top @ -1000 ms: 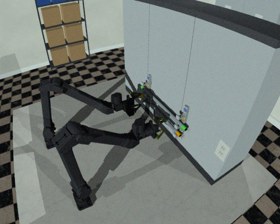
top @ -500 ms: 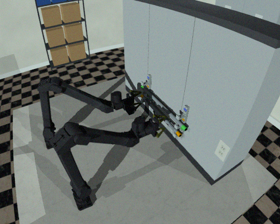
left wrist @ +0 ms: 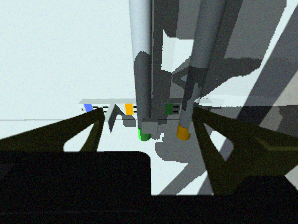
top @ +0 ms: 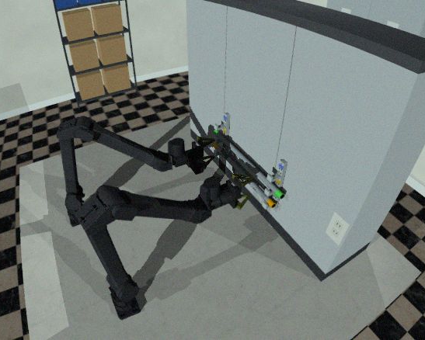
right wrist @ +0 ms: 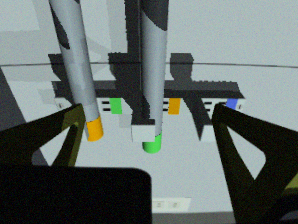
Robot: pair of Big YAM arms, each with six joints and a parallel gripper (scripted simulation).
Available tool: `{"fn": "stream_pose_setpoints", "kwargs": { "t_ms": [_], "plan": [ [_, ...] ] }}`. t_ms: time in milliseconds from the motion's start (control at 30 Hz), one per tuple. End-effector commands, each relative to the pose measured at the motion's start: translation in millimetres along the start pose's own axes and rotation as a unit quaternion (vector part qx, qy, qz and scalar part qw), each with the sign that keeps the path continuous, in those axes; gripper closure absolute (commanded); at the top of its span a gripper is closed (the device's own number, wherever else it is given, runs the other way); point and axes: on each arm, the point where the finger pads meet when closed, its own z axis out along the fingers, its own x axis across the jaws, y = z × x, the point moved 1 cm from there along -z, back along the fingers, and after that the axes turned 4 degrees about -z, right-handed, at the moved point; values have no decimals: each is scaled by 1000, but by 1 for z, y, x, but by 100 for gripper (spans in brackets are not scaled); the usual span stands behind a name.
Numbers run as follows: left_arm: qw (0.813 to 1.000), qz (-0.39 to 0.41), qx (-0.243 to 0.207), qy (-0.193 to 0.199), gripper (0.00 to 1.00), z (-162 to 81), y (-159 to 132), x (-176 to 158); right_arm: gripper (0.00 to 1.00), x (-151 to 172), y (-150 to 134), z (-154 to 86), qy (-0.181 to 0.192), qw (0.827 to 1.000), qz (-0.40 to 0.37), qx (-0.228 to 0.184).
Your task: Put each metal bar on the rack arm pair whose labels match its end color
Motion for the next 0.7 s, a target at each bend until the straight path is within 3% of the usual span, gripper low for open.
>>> {"fn": "stream_pose_setpoints", "kwargs": {
  "t_ms": [0, 667],
  "plan": [
    [999, -18, 0, 43, 0, 7, -2, 61, 0, -55, -8, 10, -44, 999, 16, 7],
    [999, -18, 0, 42, 0, 6, -1, 76, 0, -68, -9, 10, -45, 999, 17, 7]
  ]
}}
